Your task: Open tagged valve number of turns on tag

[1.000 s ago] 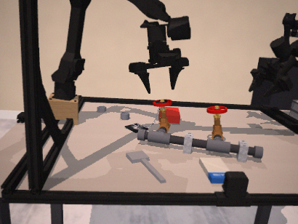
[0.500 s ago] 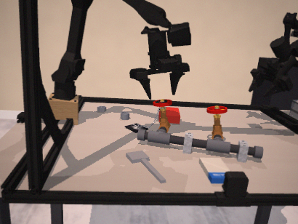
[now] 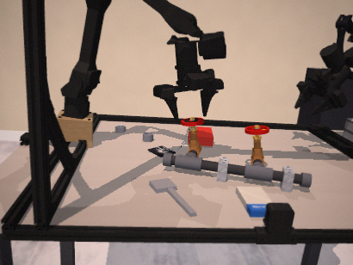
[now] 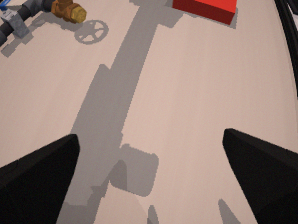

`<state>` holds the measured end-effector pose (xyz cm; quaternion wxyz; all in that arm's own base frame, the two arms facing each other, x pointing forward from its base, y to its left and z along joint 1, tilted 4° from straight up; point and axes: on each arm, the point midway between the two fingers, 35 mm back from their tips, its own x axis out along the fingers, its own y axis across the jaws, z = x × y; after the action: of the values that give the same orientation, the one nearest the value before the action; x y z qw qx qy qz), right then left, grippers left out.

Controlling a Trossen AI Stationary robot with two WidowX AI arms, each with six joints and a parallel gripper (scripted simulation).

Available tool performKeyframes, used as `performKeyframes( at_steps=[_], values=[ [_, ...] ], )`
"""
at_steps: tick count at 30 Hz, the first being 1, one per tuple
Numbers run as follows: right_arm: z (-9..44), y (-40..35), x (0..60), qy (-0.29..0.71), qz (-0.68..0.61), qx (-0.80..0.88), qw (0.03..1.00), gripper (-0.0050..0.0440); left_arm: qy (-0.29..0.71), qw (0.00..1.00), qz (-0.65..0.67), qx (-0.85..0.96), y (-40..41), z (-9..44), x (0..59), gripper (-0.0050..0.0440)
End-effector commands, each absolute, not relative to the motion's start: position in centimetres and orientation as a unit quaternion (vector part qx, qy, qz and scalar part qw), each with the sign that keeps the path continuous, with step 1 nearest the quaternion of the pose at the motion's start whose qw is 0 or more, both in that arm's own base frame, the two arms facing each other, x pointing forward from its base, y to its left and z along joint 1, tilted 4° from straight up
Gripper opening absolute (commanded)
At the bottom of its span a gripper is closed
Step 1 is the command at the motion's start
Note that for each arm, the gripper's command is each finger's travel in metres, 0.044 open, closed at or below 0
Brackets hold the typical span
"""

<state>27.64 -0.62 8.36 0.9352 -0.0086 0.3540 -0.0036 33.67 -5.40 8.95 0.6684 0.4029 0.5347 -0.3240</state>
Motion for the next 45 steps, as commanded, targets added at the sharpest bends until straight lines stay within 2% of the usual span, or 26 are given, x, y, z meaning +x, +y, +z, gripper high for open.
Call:
performKeyframes(
  at_steps=[1, 6, 13, 15, 25, 45],
  values=[
    [8.34, -0.62, 27.62, 0.354, -0.004, -0.009, 0.935, 0.0400, 0.535, 0.668, -0.324, 0.403, -5.38, 8.86, 33.69, 0.0400],
    [8.34, -0.62, 27.62, 0.354, -0.004, -0.009, 0.935, 0.0400, 0.535, 0.668, -0.324, 0.403, -5.38, 8.86, 33.69, 0.0400],
    [8.34, -0.62, 27.62, 0.354, -0.004, -0.009, 0.935, 0.0400, 0.535, 0.668, -0.324, 0.403, -5.38, 8.86, 33.69, 0.0232],
    [8.34, -0.62, 27.62, 0.354, -0.004, -0.009, 0.935, 0.0400, 0.535, 0.668, -0.324, 0.403, -5.38, 8.86, 33.69, 0.0232],
    [8.34, -0.62, 27.62, 0.354, -0.004, -0.009, 0.935, 0.0400, 0.535, 0.668, -0.324, 0.403, -5.38, 8.86, 33.69, 0.0000],
    [8.34, -0.62, 27.62, 0.354, -0.004, -0.009, 0.935, 0.0400, 0.535, 0.668, -0.324, 0.403, -5.38, 8.86, 33.69, 0.0000]
  ],
)
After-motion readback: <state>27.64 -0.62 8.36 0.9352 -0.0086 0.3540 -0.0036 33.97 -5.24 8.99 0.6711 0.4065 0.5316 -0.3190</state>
